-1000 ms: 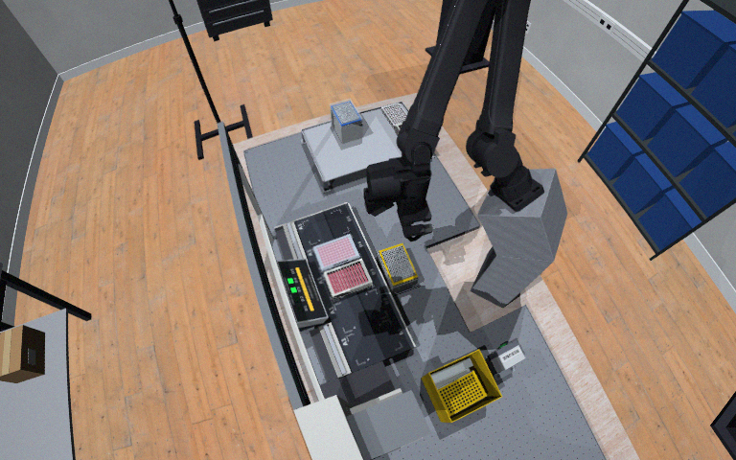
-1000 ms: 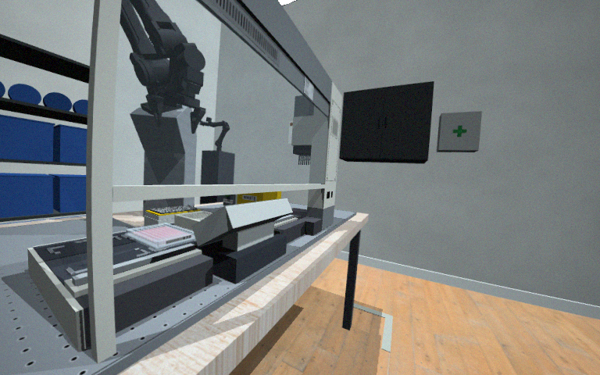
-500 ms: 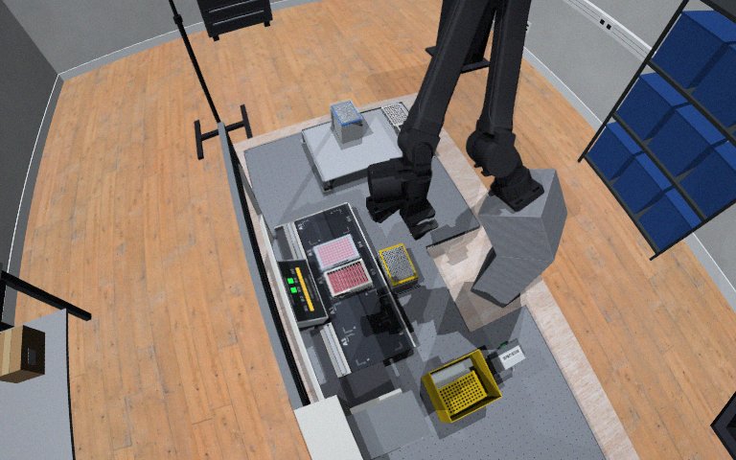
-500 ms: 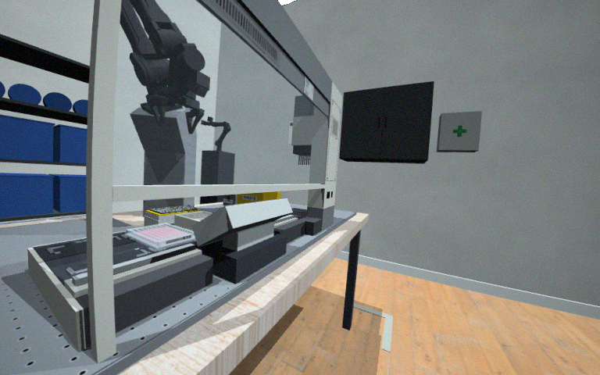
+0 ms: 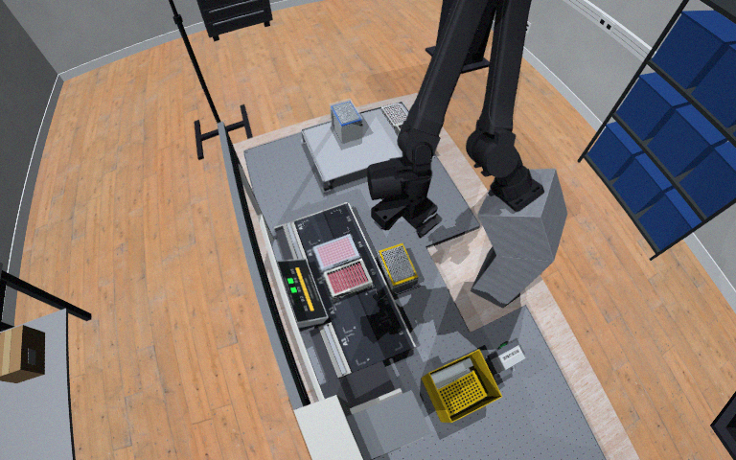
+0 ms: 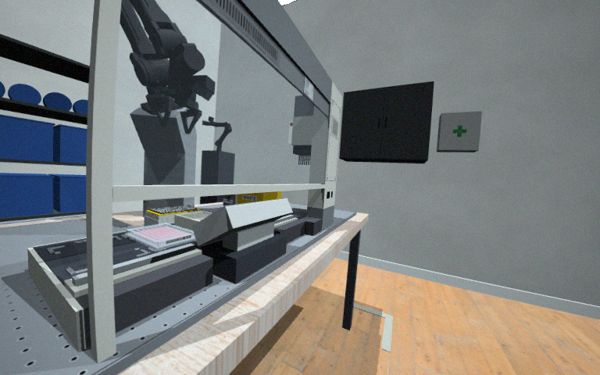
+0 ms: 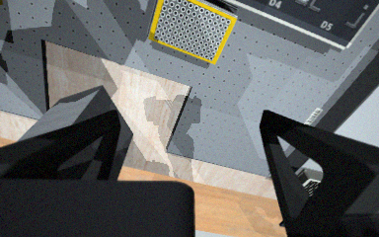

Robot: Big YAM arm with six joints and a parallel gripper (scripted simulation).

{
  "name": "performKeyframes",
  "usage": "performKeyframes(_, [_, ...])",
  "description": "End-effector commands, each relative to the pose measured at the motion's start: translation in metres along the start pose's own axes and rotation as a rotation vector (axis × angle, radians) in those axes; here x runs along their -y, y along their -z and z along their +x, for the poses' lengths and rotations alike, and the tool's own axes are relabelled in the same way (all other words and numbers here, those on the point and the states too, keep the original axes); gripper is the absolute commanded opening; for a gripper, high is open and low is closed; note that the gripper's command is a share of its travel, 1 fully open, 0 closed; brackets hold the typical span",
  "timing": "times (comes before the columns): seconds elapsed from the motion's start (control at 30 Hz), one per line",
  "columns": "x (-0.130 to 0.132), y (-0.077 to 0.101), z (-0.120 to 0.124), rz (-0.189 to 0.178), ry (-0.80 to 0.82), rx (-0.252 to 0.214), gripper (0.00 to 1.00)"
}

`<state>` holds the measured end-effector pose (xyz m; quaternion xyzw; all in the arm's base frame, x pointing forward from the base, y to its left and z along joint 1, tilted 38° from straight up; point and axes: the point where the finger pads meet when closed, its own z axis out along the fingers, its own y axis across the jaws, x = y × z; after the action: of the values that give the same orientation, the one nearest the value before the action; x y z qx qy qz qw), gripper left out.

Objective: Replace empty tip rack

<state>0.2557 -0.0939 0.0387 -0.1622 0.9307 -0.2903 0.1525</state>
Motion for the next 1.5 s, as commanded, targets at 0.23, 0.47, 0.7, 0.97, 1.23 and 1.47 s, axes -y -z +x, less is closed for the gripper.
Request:
performKeyframes(0.23, [0.0066, 0.0022, -0.0031, 0.003, 0.207, 0.005, 1.0])
performKeyframes(0.47, [0.0066, 0.0022, -0.0031, 0.003, 0.322, 0.005, 1.0])
performKeyframes(0.7, [0.0041, 0.0018, 0.0015, 0.002, 0.383, 0.003, 1.0])
performKeyframes(0.97, [0.006, 0.002, -0.0016, 0.003, 0.543, 0.004, 1.0])
performKeyframes(1.23, [0.0059, 0.002, -0.0015, 0.003, 0.663, 0.004, 1.0])
performKeyframes(1.47, [0.0059, 0.002, -0.0015, 0.004, 0.803, 0.004, 1.0])
